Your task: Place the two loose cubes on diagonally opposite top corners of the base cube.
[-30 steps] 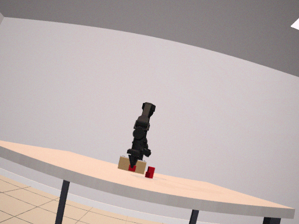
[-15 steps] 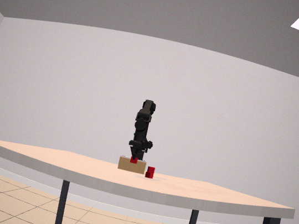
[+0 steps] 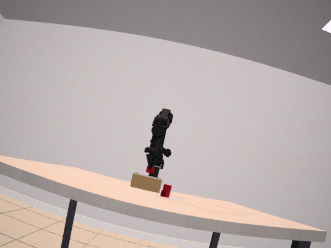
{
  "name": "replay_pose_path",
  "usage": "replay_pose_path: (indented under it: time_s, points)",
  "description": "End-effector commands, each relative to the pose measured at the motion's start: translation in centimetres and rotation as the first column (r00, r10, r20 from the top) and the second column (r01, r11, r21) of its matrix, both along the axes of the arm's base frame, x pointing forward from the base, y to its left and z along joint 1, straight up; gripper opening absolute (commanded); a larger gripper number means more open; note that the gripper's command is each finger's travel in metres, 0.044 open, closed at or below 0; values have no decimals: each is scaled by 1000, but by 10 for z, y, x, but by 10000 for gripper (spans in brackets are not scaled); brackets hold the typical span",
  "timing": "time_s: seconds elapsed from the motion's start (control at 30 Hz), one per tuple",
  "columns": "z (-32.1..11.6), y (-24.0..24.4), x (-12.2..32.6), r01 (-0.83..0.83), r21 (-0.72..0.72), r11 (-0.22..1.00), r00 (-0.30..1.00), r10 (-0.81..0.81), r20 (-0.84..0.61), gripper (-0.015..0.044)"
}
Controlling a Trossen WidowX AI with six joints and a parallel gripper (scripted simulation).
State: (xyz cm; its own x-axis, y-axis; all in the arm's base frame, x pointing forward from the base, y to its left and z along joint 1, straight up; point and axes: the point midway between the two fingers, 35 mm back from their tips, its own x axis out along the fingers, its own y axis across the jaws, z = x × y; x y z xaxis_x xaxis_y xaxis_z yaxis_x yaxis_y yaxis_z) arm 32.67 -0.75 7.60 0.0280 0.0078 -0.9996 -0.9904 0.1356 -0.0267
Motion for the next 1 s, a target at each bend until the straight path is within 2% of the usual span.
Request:
replay_pose_path:
  time_s: [0.0, 0.47, 0.97]
  points:
    - [1, 6, -3, 68, 0, 998, 998, -68, -4, 105]
    - [-2, 38, -16, 434, 10, 901, 901, -434, -10, 105]
    - [-7, 70, -33, 756, 16, 655, 655, -755, -22, 105]
